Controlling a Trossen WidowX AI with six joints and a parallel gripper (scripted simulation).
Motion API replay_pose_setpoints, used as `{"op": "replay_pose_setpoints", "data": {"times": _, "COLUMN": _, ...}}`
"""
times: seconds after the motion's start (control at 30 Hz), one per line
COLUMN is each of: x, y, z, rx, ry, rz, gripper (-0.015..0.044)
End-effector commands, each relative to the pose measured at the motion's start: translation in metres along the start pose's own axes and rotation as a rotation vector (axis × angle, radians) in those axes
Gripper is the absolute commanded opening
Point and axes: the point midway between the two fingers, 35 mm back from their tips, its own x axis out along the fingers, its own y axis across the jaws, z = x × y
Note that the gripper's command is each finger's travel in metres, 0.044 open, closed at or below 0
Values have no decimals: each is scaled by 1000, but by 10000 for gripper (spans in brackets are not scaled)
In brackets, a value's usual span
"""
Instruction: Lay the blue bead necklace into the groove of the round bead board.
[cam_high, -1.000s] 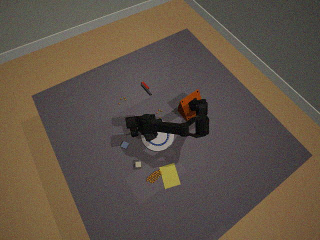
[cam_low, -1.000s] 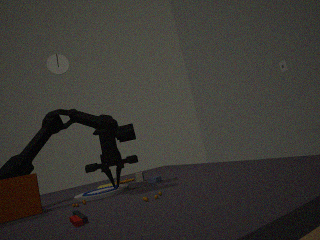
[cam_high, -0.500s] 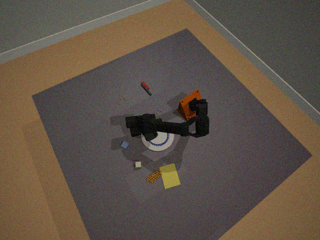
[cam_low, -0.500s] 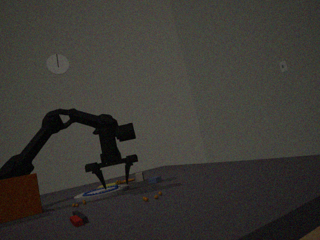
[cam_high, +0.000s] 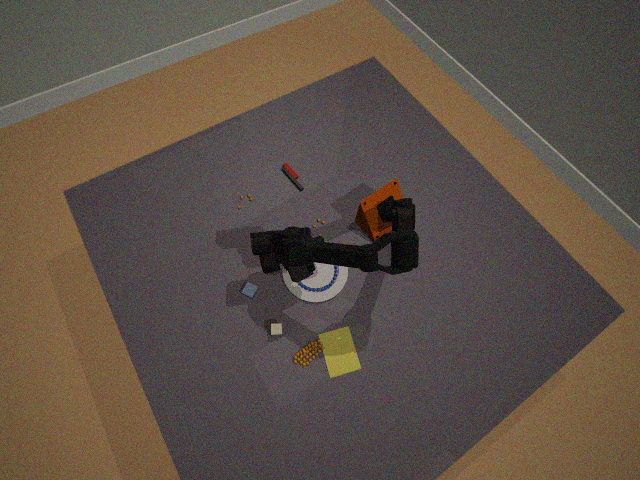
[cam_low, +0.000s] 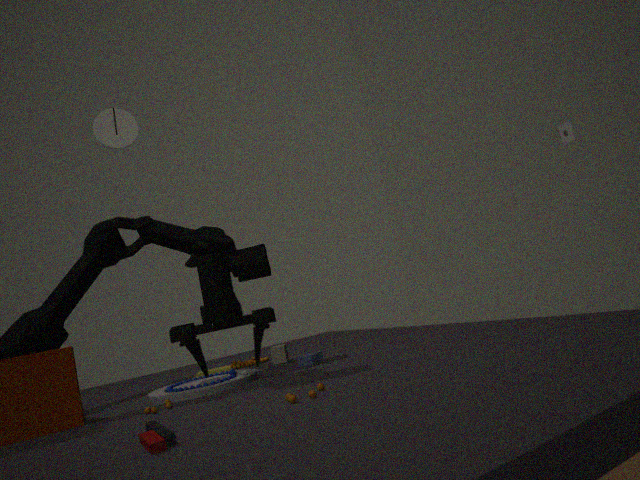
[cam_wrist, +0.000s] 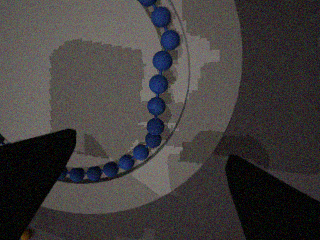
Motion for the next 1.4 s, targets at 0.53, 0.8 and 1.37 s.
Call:
{"op": "replay_pose_setpoints", "data": {"times": 0.53, "x": -25, "y": 1, "z": 12, "rx": -88, "ry": 1, "rz": 0, "gripper": 120}}
{"op": "replay_pose_setpoints", "data": {"times": 0.8, "x": -22, "y": 0, "z": 11, "rx": -84, "ry": 0, "rz": -2, "gripper": 120}}
{"op": "replay_pose_setpoints", "data": {"times": 1.37, "x": 6, "y": 1, "z": 12, "rx": -88, "ry": 0, "rz": 0, "gripper": 120}}
